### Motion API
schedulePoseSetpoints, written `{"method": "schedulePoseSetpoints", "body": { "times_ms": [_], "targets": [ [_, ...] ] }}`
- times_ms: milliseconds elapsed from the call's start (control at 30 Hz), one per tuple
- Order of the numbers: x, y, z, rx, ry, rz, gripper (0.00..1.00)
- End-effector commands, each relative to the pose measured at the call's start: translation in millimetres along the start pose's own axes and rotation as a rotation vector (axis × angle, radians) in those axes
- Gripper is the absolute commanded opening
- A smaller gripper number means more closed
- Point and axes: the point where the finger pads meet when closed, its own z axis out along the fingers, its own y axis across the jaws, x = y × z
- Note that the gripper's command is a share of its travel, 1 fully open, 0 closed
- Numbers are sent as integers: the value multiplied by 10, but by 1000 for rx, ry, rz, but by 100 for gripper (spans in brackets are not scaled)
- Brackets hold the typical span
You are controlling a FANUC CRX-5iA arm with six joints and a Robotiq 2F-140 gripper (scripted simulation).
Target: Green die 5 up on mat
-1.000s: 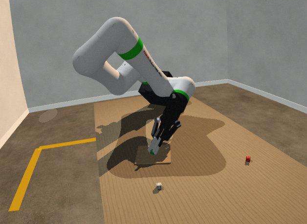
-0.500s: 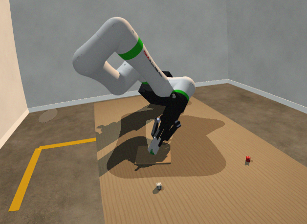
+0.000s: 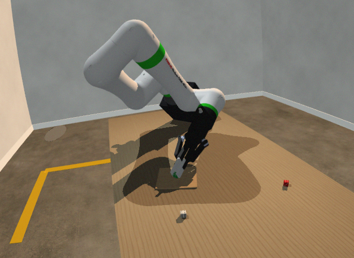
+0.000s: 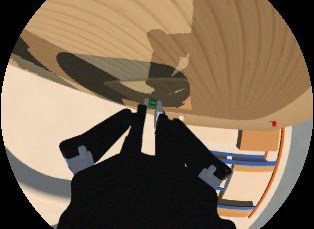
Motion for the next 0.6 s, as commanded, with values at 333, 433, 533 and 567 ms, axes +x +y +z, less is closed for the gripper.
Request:
{"method": "schedulePoseSetpoints", "body": {
  "times_ms": [333,433,533,567],
  "targets": [
    [0,1,-1,0,0,0,25],
    [0,1,-1,0,0,0,27],
    [0,1,-1,0,0,0,27],
    [0,1,-1,0,0,0,27]
  ]
}}
